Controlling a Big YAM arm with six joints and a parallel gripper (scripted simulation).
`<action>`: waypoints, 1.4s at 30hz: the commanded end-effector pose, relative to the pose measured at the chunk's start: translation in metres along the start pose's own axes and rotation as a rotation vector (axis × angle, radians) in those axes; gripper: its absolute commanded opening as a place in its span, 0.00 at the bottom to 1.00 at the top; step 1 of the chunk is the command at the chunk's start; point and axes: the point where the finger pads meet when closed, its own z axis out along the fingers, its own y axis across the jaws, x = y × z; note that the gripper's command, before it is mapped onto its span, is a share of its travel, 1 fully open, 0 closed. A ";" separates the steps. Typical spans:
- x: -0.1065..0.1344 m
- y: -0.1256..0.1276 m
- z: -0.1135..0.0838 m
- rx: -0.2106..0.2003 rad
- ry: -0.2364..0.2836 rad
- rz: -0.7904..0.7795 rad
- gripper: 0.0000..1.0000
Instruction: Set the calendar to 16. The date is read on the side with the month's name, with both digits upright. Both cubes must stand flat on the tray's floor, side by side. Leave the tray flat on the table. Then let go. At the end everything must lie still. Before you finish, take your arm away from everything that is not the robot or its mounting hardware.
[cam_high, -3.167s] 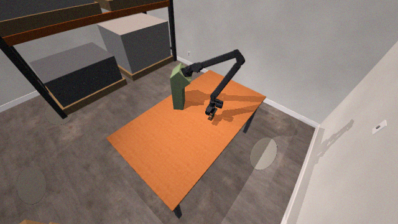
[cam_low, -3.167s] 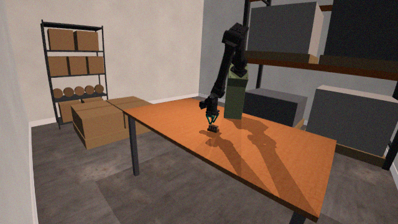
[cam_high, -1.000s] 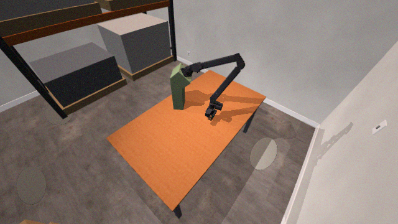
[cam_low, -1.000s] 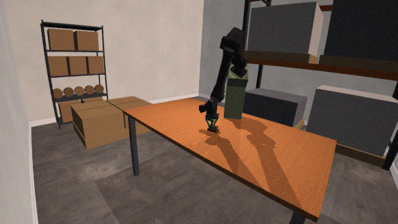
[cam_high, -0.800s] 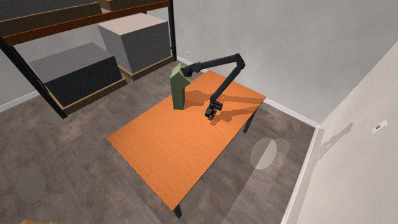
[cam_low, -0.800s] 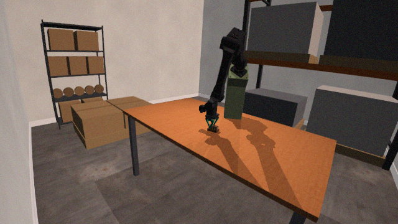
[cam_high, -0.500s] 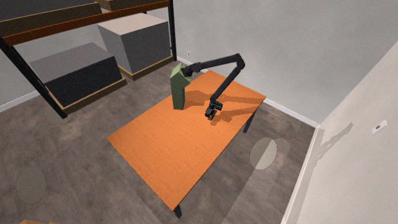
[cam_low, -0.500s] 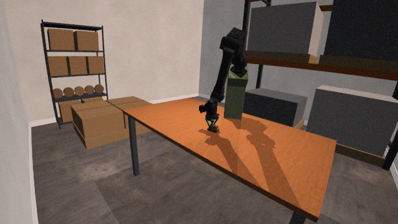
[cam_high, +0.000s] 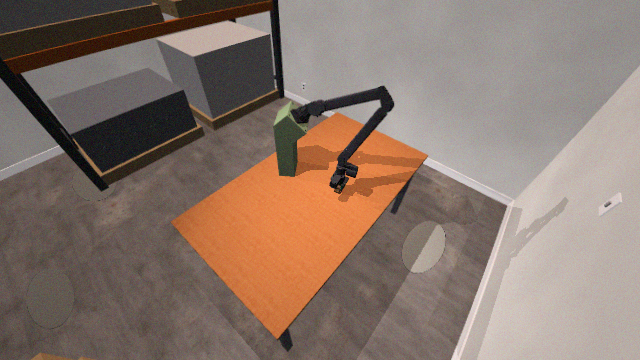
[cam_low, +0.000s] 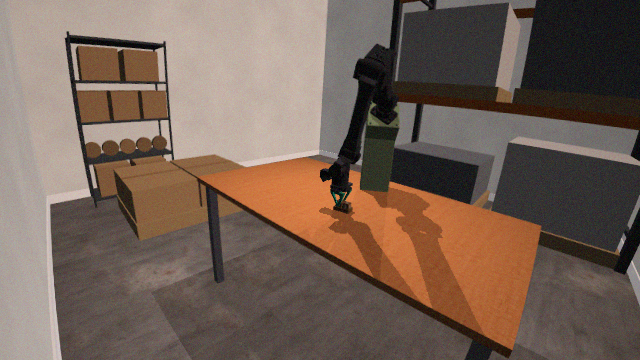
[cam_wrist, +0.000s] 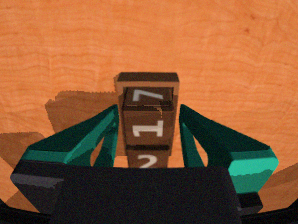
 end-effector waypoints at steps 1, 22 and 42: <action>0.006 -0.012 0.005 0.020 0.005 0.009 0.47; 0.006 -0.012 0.005 0.020 0.005 0.009 0.28; 0.006 -0.012 0.005 0.020 0.005 0.009 0.28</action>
